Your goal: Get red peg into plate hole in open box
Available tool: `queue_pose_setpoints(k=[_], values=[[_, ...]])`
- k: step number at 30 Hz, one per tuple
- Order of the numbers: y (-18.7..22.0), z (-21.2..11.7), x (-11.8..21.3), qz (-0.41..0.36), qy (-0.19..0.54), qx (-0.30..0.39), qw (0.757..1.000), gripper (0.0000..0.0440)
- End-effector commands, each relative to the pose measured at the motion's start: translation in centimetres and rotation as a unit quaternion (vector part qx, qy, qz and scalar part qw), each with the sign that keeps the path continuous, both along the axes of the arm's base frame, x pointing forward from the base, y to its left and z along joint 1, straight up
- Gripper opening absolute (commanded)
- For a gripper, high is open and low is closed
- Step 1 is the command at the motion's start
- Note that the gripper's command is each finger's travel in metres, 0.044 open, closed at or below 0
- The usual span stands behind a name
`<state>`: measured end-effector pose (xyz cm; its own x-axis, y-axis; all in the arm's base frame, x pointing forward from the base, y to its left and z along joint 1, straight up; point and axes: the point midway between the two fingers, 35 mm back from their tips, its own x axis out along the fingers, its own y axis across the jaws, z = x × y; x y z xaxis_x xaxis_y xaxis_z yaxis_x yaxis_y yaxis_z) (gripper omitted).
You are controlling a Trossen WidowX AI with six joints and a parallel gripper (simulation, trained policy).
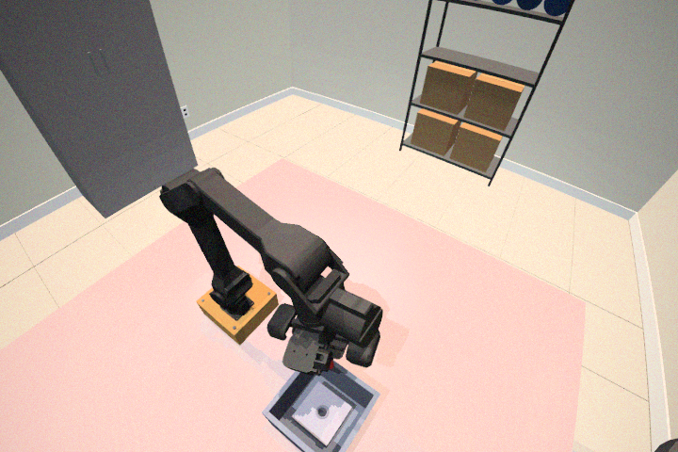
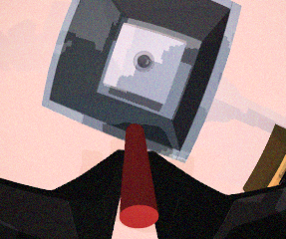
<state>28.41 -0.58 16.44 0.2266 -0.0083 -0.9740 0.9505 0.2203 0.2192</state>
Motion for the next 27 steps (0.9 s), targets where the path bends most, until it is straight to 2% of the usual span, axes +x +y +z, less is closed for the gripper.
queue_pose_setpoints(k=[1,11,27], values=[[-0.7,-0.3,0.3,0.0,0.007,-0.001,1.0,0.0],[-3.0,-1.6,1.2,-0.004,0.027,-0.001,1.0,0.0],[-5.4,-6.0,2.3,-0.003,0.055,0.011,0.998,0.0]])
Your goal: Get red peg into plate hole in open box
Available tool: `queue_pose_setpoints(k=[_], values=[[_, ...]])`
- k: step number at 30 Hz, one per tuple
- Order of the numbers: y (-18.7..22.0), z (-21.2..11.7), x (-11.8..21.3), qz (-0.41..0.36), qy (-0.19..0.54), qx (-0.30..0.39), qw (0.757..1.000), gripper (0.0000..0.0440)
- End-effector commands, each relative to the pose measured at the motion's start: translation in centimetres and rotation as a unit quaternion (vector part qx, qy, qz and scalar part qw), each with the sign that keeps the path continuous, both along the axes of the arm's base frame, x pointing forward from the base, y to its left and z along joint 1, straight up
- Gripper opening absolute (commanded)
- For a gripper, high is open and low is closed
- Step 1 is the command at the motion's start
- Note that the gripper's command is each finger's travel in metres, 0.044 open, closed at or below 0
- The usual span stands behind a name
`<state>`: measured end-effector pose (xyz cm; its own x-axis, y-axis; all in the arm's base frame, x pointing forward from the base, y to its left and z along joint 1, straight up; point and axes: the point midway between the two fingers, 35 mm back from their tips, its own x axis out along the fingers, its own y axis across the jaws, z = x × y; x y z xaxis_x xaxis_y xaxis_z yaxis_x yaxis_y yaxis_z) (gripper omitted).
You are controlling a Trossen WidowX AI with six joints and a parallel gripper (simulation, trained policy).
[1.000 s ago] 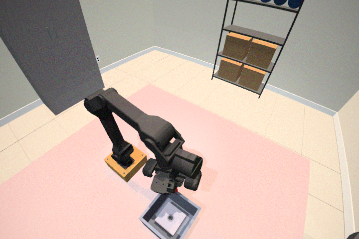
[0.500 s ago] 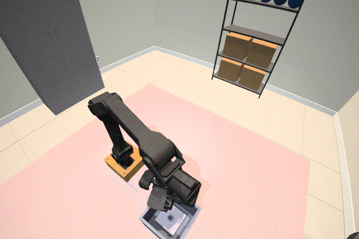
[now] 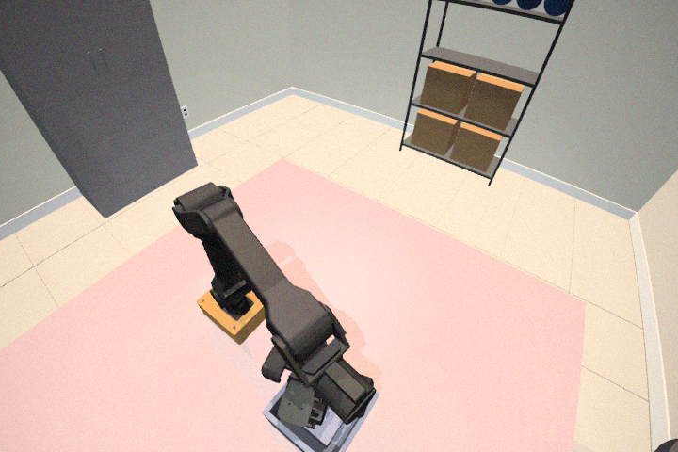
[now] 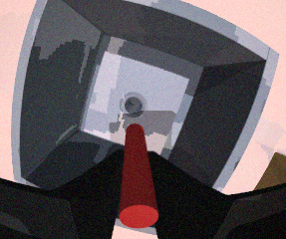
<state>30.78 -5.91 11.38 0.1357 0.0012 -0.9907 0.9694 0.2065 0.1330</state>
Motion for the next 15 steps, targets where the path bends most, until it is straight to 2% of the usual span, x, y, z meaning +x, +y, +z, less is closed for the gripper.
queue_pose_setpoints(k=[1,15], values=[[-0.1,-1.2,0.0,0.004,0.009,0.007,1.0,0.0],[-0.8,-4.8,1.1,0.025,0.018,0.015,0.999,0.0]])
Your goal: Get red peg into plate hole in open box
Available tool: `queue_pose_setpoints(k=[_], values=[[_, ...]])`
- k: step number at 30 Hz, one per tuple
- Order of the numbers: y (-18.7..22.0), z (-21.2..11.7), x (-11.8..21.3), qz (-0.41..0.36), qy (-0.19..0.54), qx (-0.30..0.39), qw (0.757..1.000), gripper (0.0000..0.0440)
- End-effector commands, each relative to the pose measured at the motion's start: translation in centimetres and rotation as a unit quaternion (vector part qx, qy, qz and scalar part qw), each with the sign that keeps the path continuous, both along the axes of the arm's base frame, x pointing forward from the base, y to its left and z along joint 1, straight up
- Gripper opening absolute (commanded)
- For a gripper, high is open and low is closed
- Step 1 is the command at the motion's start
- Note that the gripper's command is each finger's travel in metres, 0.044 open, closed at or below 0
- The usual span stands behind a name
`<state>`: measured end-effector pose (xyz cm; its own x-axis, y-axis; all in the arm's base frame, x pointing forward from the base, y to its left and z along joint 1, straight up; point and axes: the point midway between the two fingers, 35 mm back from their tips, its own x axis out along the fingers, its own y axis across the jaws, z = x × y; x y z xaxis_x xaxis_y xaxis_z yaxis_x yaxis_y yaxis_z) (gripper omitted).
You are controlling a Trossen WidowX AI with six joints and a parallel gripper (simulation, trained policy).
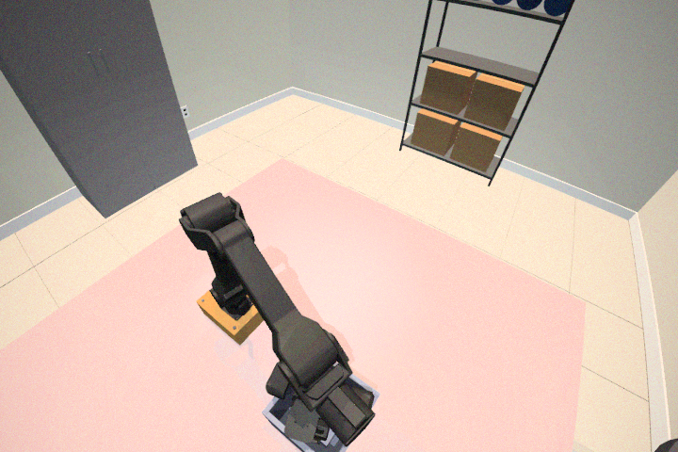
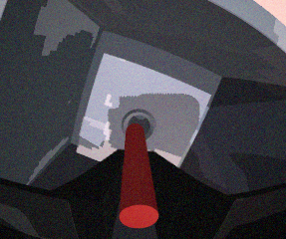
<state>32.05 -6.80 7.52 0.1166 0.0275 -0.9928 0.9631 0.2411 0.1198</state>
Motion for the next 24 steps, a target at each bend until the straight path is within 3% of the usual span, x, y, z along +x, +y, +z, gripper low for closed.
queue_pose_setpoints(k=[1,3,6,10,15,24], values=[[0.0,-1.1,-0.1,0.008,0.009,0.003,1.0,0.0],[-0.1,-1.5,-0.1,0.011,0.012,0.001,1.0,0.0001],[-0.1,-2.1,-0.1,0.016,0.02,0.0,1.0,0.0067],[-0.3,-2.7,-0.1,0.023,0.029,0.0,0.999,0.0117],[-0.5,-2.0,0.3,0.026,0.026,0.011,0.999,0.0121],[-0.9,0.5,1.5,0.014,-0.001,0.062,0.998,0.0177]])
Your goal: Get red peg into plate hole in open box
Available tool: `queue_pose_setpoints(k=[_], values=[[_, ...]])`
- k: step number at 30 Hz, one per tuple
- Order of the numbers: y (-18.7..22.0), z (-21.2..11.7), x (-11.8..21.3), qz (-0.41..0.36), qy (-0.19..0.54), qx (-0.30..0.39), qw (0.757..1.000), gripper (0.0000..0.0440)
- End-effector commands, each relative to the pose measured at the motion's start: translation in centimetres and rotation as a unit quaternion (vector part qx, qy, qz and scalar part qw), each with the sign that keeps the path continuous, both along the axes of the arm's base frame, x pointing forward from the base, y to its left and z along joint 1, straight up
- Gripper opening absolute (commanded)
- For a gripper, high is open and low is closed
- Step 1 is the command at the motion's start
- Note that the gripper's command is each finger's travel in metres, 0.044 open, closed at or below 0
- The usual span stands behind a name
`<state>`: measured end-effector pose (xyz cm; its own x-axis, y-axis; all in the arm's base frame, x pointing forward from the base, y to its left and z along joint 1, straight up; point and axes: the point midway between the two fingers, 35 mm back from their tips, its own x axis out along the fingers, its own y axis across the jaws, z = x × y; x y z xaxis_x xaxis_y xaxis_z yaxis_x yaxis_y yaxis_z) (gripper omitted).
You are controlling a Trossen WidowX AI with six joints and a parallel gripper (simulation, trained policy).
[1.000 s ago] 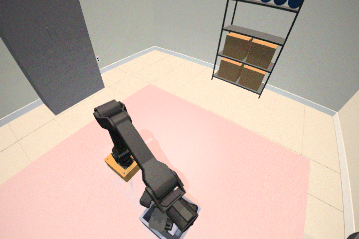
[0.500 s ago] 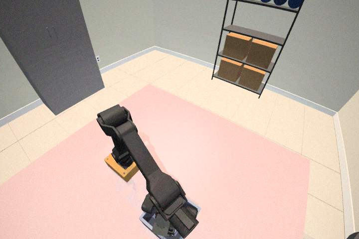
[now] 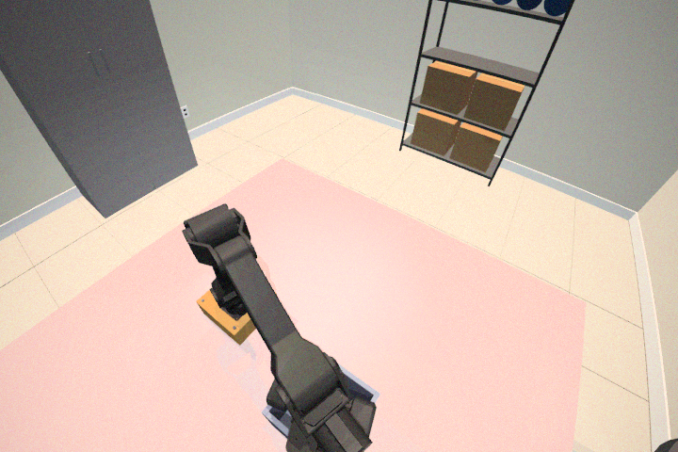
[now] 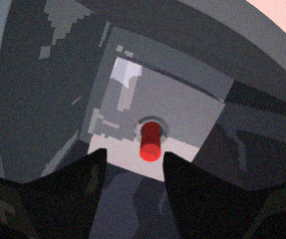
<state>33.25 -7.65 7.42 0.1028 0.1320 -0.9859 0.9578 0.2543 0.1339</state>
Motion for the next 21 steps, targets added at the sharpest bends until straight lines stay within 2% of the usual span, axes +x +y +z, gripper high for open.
queue_pose_setpoints(k=[1,21], values=[[-0.1,0.9,0.4,-0.001,-0.01,0.016,1.0,0.0181],[-1.4,6.6,2.7,-0.004,-0.089,0.093,0.992,0.0233]])
